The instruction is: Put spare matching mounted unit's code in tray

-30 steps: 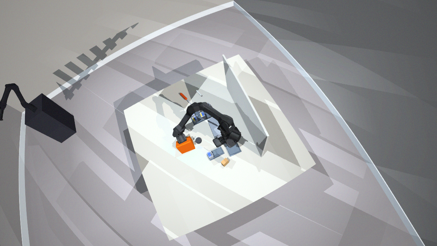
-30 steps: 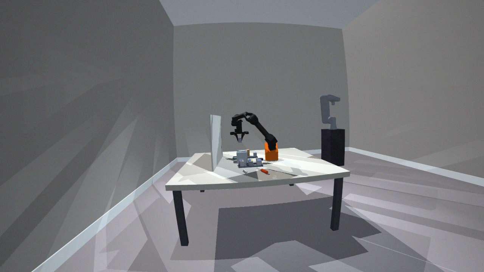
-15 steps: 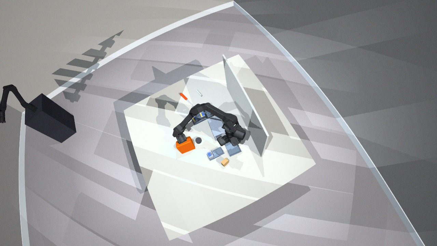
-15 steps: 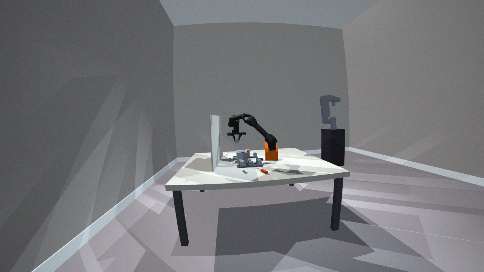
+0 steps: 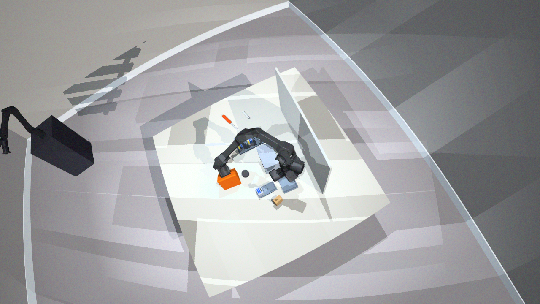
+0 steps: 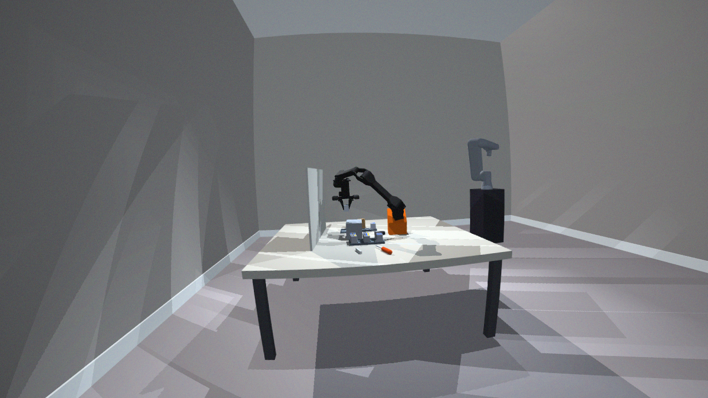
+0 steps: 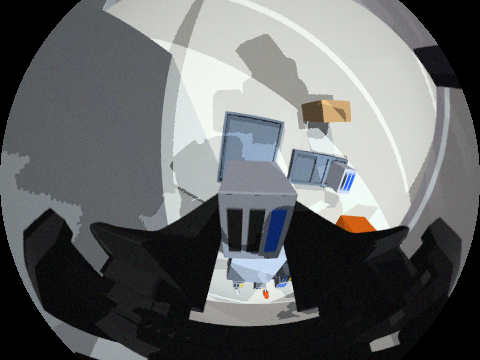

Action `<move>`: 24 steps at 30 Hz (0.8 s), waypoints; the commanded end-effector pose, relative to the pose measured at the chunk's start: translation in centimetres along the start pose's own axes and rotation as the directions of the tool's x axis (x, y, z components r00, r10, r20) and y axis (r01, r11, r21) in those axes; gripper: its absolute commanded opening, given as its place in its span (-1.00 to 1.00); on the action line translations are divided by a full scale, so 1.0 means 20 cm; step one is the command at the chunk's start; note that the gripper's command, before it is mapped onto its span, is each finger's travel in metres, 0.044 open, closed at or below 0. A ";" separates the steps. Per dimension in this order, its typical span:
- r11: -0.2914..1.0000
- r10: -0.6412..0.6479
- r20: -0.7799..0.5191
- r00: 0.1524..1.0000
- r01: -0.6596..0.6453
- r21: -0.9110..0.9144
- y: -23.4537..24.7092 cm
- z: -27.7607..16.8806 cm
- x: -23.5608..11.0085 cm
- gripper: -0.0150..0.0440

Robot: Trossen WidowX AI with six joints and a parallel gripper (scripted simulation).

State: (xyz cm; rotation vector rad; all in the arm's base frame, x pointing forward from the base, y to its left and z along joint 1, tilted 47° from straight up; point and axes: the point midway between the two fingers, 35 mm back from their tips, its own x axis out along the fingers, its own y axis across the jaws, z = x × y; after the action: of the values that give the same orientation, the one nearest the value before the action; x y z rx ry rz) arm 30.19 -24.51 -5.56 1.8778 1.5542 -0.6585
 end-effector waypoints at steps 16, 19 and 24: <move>1.000 0.002 -0.004 1.000 -0.002 0.006 0.01 0.01 0.10 -0.49; 1.000 0.002 -0.004 1.000 -0.002 0.006 0.02 0.01 0.12 -0.49; 1.000 0.002 -0.003 1.000 -0.002 0.006 0.02 0.01 0.14 -0.49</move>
State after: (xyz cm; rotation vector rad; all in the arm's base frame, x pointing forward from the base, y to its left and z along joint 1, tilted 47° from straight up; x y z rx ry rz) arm 30.92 -23.14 -7.29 1.8775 1.5524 -0.6594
